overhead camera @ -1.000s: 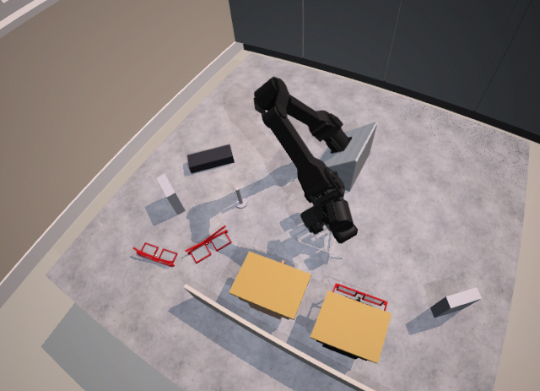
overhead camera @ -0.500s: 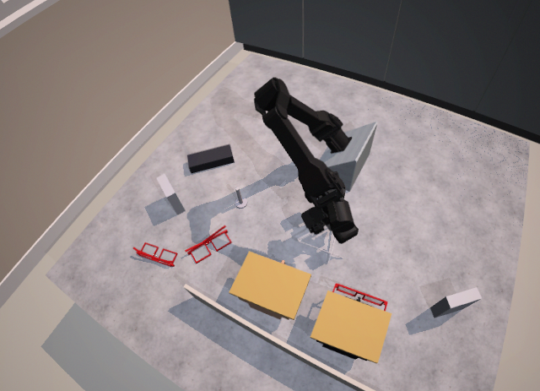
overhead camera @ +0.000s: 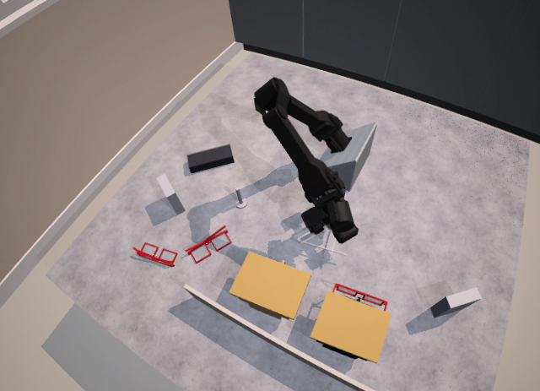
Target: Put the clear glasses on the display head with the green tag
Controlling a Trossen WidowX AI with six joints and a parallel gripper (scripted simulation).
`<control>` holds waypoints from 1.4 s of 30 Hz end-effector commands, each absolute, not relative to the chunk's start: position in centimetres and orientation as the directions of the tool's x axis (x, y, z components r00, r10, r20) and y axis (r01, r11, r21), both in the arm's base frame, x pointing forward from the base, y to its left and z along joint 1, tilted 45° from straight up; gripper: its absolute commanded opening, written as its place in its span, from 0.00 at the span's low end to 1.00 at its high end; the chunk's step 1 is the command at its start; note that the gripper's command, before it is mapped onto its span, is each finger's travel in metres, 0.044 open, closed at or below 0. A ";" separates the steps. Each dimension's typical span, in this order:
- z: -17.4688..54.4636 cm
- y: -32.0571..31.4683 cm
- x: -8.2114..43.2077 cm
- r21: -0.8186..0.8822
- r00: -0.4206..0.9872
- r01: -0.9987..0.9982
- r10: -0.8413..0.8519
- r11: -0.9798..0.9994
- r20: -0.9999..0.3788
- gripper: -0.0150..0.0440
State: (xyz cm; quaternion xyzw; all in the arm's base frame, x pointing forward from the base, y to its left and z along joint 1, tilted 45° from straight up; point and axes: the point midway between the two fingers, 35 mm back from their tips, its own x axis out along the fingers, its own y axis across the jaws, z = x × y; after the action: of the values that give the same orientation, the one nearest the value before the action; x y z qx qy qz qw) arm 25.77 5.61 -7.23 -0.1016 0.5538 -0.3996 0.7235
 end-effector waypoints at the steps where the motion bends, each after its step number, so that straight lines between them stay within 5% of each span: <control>1: -7.0 5.9 25.8 -0.588 0.068 0.467 -0.689 0.661 -0.721 0.25; 23: -0.1 13.0 25.2 -0.589 0.068 0.462 -0.689 0.663 -0.722 0.25; 42: 8.1 5.7 28.9 -0.562 0.071 0.449 -0.654 0.695 -0.753 0.25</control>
State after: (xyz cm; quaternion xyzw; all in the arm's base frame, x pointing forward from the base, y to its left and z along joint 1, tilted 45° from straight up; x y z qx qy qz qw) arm 28.52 7.06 6.58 -0.0908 0.5672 -0.3824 0.7238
